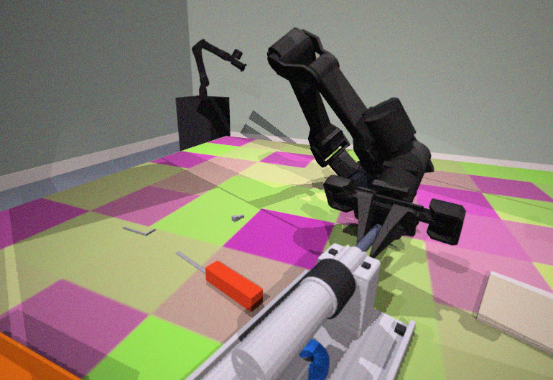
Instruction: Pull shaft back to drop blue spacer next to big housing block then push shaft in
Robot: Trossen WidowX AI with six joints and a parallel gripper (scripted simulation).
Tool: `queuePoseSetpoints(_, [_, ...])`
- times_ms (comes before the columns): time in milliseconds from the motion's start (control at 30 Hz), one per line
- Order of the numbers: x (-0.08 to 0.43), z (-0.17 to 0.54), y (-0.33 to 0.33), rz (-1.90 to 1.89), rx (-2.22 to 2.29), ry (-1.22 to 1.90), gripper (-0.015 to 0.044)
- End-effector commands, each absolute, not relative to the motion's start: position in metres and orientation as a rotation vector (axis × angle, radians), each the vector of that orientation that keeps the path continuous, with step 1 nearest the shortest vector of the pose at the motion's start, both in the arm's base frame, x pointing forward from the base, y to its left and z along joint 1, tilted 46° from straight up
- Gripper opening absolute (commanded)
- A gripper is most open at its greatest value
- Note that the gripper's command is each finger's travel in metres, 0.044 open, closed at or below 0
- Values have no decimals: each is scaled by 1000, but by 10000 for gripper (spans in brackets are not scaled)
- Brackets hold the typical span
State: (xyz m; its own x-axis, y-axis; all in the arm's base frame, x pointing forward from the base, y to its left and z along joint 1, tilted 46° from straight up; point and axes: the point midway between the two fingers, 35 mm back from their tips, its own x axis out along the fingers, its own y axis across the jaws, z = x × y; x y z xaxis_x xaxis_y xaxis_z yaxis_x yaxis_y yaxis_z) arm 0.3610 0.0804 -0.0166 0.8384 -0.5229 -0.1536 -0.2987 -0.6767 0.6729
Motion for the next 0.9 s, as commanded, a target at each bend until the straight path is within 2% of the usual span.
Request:
queuePoseSetpoints(0, [363,-16,79,-442,2350,-602,0])
queuePoseSetpoints(867, [372,-13,77,-442,2350,-602,0])
